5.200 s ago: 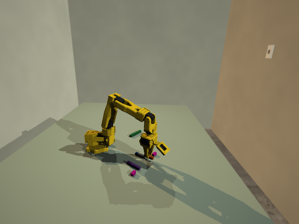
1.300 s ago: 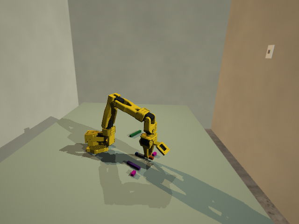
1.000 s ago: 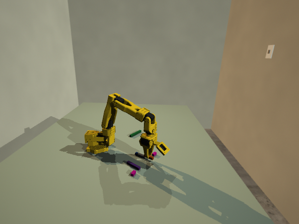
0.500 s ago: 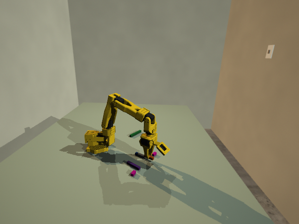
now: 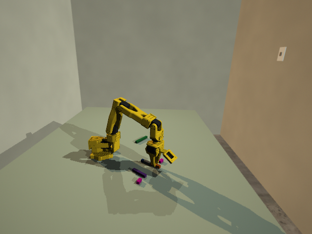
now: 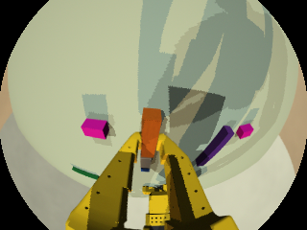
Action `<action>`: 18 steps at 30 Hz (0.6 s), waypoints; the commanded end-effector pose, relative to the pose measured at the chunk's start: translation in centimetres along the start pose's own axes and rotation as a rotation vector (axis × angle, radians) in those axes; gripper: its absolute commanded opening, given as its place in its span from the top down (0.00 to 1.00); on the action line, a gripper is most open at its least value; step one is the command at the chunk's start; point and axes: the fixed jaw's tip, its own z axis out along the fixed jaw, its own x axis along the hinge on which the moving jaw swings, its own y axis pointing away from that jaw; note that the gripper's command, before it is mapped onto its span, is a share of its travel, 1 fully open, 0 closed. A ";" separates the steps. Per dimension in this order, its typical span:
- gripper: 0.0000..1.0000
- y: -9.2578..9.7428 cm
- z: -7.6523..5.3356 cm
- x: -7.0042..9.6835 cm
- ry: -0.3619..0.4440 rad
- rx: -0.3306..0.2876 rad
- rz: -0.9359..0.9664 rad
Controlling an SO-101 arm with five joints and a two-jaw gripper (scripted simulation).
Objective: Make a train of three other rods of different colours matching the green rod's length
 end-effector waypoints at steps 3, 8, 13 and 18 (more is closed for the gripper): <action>1.00 0.2 -1.3 -1.1 -0.080 -0.014 -0.003; 1.00 0.2 -1.0 -1.0 -0.071 -0.012 -0.004; 1.00 0.2 -1.0 -1.0 -0.071 -0.012 -0.004; 1.00 0.2 -1.0 -1.0 -0.071 -0.012 -0.004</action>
